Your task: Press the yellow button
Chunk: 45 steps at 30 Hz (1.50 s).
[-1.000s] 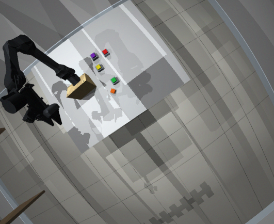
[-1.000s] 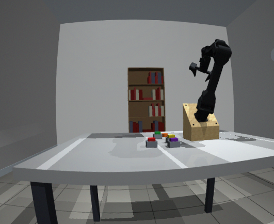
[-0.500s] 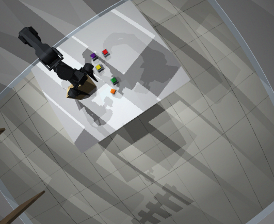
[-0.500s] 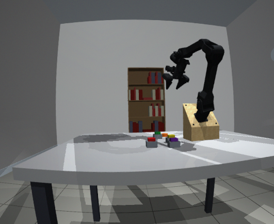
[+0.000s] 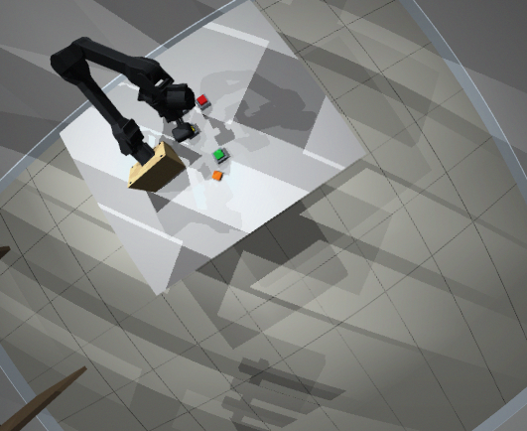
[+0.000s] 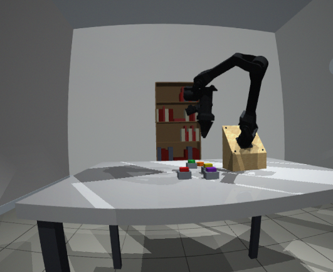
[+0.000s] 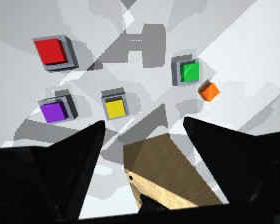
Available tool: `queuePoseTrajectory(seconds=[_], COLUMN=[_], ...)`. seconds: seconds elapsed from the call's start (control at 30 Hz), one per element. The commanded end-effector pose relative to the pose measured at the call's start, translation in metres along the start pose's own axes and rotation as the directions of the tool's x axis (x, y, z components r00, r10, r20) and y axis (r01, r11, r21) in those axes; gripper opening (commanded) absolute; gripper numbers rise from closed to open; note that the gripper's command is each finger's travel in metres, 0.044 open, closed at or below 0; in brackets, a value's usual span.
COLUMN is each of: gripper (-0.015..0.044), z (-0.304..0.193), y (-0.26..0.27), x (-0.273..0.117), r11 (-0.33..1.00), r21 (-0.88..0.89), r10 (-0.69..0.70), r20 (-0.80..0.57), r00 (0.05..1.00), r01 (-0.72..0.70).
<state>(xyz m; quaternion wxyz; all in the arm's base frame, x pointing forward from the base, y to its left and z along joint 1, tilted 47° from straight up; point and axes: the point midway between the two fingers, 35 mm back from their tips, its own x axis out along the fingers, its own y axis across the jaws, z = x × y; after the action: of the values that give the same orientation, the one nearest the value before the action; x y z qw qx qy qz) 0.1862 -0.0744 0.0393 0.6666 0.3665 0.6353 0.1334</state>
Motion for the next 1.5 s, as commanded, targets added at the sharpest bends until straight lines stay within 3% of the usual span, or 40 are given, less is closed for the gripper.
queuePoseTrajectory(seconds=[0.0, 0.23, 0.43, 0.73, 1.47], gripper=[0.04, 0.04, 0.0242, 0.002, 0.002], z=[-0.014, -0.014, -0.02, -0.02, -0.021], y=[0.034, 0.034, 0.04, 0.04, 0.041], x=[0.019, 0.02, 0.079, 0.081, 0.097], r11=[0.986, 0.986, 0.985, 0.985, 0.986], r21=[-0.136, -0.139, -0.14, -0.14, -0.14], r10=[0.08, 0.082, 0.084, 0.084, 0.083], r20=[-0.09, -0.093, -0.093, -0.093, -0.092], r00=[0.993, 0.992, 0.992, 0.992, 0.992], r01=[-0.092, -0.095, -0.096, -0.097, -0.096])
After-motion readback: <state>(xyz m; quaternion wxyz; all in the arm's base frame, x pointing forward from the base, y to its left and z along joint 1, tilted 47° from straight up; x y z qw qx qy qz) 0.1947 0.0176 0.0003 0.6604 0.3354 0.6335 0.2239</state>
